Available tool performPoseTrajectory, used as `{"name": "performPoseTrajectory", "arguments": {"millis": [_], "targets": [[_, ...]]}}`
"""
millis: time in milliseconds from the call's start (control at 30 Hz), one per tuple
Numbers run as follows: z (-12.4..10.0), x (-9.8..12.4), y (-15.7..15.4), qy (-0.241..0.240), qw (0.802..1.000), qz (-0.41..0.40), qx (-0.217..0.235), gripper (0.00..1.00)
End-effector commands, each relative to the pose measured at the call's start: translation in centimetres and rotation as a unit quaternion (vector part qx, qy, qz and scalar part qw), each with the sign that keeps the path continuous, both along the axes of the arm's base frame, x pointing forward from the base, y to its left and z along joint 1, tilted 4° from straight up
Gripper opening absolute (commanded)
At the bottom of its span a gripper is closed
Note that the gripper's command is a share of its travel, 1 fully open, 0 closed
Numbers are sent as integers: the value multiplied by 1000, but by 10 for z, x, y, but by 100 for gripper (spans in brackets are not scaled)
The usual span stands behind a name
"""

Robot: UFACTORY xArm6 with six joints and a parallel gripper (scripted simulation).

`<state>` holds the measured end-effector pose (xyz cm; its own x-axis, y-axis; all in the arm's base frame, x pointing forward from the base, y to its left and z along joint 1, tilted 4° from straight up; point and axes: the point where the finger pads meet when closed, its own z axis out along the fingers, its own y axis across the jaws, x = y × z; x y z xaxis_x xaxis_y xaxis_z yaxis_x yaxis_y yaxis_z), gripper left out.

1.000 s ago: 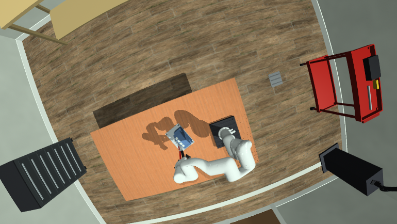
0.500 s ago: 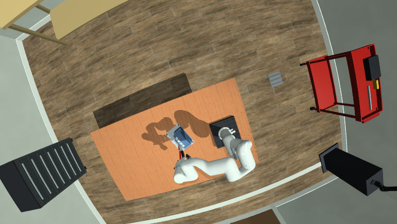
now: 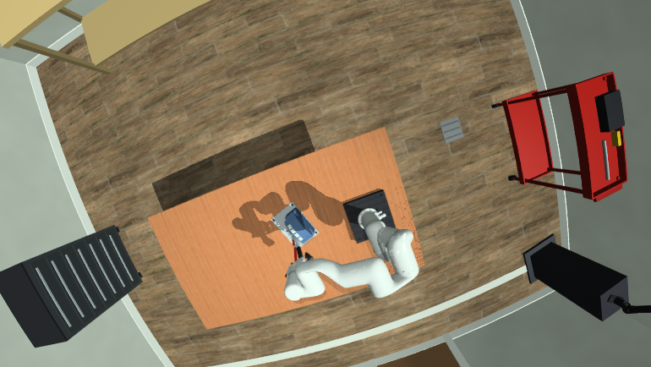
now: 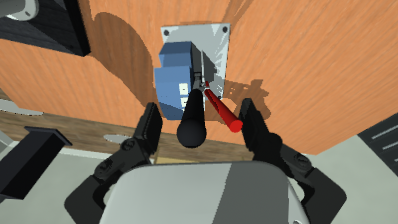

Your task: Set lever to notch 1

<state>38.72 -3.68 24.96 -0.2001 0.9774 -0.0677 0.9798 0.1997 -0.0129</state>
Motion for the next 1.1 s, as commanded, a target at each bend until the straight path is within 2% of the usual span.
{"name": "performPoseTrajectory", "arguments": {"millis": [0, 567, 967, 1067], "targets": [[2, 1, 0, -2, 1000, 0, 0, 99], [4, 1, 0, -2, 1000, 0, 0, 99], [26, 1, 2, -2, 1000, 0, 0, 99], [26, 1, 2, -2, 1000, 0, 0, 99]]}}
